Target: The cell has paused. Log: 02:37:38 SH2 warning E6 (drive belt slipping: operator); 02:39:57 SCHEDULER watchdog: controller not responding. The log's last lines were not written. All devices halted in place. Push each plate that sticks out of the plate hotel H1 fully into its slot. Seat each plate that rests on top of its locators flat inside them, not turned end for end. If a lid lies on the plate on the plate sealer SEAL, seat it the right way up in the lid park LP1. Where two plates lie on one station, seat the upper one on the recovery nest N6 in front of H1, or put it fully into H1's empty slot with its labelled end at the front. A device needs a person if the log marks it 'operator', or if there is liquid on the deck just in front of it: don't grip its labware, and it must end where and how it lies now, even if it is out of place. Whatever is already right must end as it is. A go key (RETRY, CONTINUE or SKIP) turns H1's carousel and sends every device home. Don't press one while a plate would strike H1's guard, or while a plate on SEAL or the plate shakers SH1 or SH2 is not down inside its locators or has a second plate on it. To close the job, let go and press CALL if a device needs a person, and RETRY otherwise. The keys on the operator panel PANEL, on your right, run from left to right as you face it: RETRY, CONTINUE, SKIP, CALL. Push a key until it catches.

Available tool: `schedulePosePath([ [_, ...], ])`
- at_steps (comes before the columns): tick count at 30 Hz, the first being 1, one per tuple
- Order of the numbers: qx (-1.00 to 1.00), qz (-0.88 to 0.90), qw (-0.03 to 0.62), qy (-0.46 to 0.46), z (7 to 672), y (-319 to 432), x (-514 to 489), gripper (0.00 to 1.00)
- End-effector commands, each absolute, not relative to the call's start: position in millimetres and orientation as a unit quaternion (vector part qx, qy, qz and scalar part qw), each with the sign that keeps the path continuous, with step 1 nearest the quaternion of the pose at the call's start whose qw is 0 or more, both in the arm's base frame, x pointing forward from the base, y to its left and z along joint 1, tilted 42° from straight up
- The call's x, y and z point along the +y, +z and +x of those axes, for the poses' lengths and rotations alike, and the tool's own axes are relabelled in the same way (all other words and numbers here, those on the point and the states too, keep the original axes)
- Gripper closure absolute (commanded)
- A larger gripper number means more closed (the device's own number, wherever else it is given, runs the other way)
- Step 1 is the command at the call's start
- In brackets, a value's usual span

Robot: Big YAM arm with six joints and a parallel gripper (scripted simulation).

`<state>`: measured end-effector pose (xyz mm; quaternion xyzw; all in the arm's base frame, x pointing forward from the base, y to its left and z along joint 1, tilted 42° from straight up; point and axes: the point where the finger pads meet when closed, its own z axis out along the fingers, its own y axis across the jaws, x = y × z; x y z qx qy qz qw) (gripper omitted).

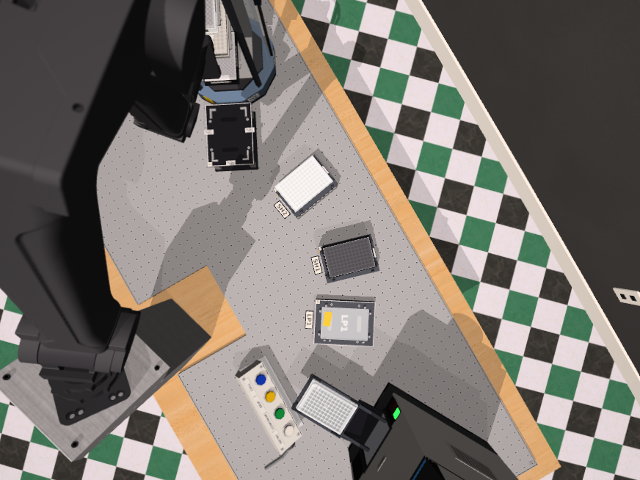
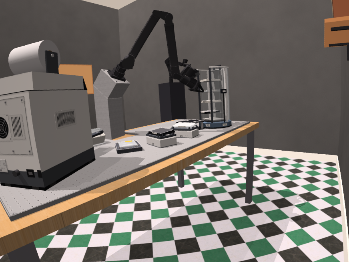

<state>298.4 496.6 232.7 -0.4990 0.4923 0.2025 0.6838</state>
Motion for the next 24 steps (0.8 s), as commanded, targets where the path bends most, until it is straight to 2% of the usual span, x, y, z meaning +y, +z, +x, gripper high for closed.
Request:
schedulePosePath([
  [1,0.482,-0.507,0.684,0.206,293.3,239.0,514.6,1.00],
  [24,0.477,-0.491,0.701,0.200,298.5,246.6,482.0,1.00],
])
